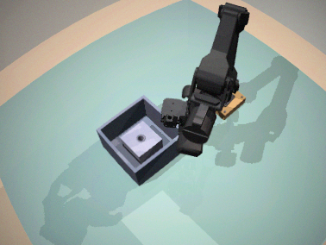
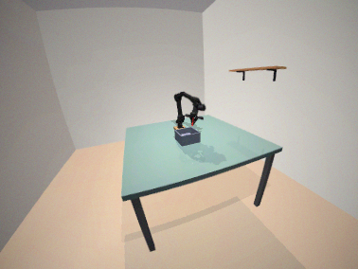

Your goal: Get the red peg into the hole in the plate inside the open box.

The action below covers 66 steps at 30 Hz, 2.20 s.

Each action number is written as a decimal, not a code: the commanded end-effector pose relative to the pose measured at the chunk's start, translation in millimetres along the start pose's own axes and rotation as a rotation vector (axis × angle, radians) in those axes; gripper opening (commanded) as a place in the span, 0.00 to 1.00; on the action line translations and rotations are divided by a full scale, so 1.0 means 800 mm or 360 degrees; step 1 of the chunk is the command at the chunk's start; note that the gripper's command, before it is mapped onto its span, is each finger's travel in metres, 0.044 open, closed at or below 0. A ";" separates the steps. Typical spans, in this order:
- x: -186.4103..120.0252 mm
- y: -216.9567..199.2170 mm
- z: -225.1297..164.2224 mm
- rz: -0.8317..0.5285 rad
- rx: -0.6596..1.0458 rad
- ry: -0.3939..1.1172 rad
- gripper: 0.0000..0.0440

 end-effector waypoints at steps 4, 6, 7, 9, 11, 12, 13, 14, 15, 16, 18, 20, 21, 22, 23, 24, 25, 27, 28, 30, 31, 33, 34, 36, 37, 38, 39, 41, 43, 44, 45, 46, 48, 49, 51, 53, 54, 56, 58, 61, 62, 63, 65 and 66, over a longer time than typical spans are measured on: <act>0.006 0.008 0.040 0.0019 0.0110 -0.0055 0.00; 0.011 0.009 0.050 0.0017 0.0132 -0.0065 0.00; 0.014 0.010 0.056 0.0016 0.0142 -0.0069 0.00; 0.020 0.011 0.066 0.0015 0.0156 -0.0077 0.00; 0.027 0.013 0.076 0.0014 0.0165 -0.0081 0.00; 0.031 0.013 0.081 0.0014 0.0168 -0.0082 0.00; 0.035 0.014 0.085 0.0014 0.0169 -0.0082 0.00; 0.038 0.014 0.090 0.0013 0.0169 -0.0082 0.00; 0.042 0.015 0.094 0.0013 0.0168 -0.0079 0.00; 0.046 0.015 0.098 0.0013 0.0166 -0.0076 0.00; 0.054 0.016 0.105 0.0014 0.0156 -0.0065 0.00; 0.062 0.016 0.111 0.0014 0.0142 -0.0053 0.00; 0.066 0.016 0.114 0.0014 0.0133 -0.0045 0.00; 0.070 0.016 0.116 0.0015 0.0122 -0.0037 0.00; 0.074 0.017 0.118 0.0015 0.0111 -0.0029 0.00; 0.077 0.017 0.120 0.0016 0.0099 -0.0020 0.00; 0.081 0.017 0.122 0.0018 0.0086 -0.0011 0.00; 0.088 0.017 0.125 0.0020 0.0059 0.0008 0.00; 0.091 0.017 0.126 0.0022 0.0045 0.0018 0.00; 0.099 0.016 0.127 0.0025 0.0016 0.0038 0.00; 0.102 0.016 0.127 0.0027 0.0001 0.0049 0.00; 0.109 0.016 0.127 0.0029 -0.0032 0.0074 0.00; 0.113 0.015 0.126 0.0029 -0.0050 0.0087 0.00; 0.119 0.015 0.124 0.0030 -0.0085 0.0114 0.02; 0.123 0.015 0.123 0.0030 -0.0101 0.0127 0.04; 0.126 0.015 0.122 0.0029 -0.0115 0.0140 0.08; 0.129 0.015 0.122 0.0029 -0.0127 0.0151 0.14; 0.134 0.015 0.123 0.0028 -0.0144 0.0170 0.25; 0.137 0.016 0.125 0.0031 -0.0139 0.0188 0.36; 0.137 0.016 0.127 0.0031 -0.0159 0.0193 0.37; 0.137 0.016 0.128 0.0032 -0.0177 0.0198 0.37; 0.137 0.016 0.130 0.0033 -0.0190 0.0200 0.37; 0.135 0.018 0.135 0.0040 -0.0210 0.0202 0.37; 0.134 0.020 0.138 0.0045 -0.0218 0.0202 0.37; 0.129 0.025 0.145 0.0061 -0.0229 0.0199 0.37; 0.125 0.031 0.153 0.0084 -0.0232 0.0196 0.39; 0.123 0.034 0.156 0.0097 -0.0233 0.0194 0.40; 0.118 0.041 0.163 0.0125 -0.0231 0.0192 0.43; 0.120 0.043 0.166 0.0104 -0.0223 0.0215 0.55; 0.118 0.052 0.169 0.0109 -0.0227 0.0257 0.73; 0.116 0.056 0.171 0.0116 -0.0229 0.0267 0.79; 0.115 0.059 0.173 0.0124 -0.0230 0.0278 0.85; 0.111 0.066 0.176 0.0143 -0.0231 0.0296 0.97; 0.109 0.069 0.178 0.0154 -0.0230 0.0306 1.00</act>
Point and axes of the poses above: the point midway between the two fingers, 35 mm back from their tips, its own x axis out along the fingers, its own y axis across the jaws, z = x × y, the point moved 5 cm from there along -x, back along the fingers, and after that the axes turned 12 degrees about x, right-handed, at the moved point
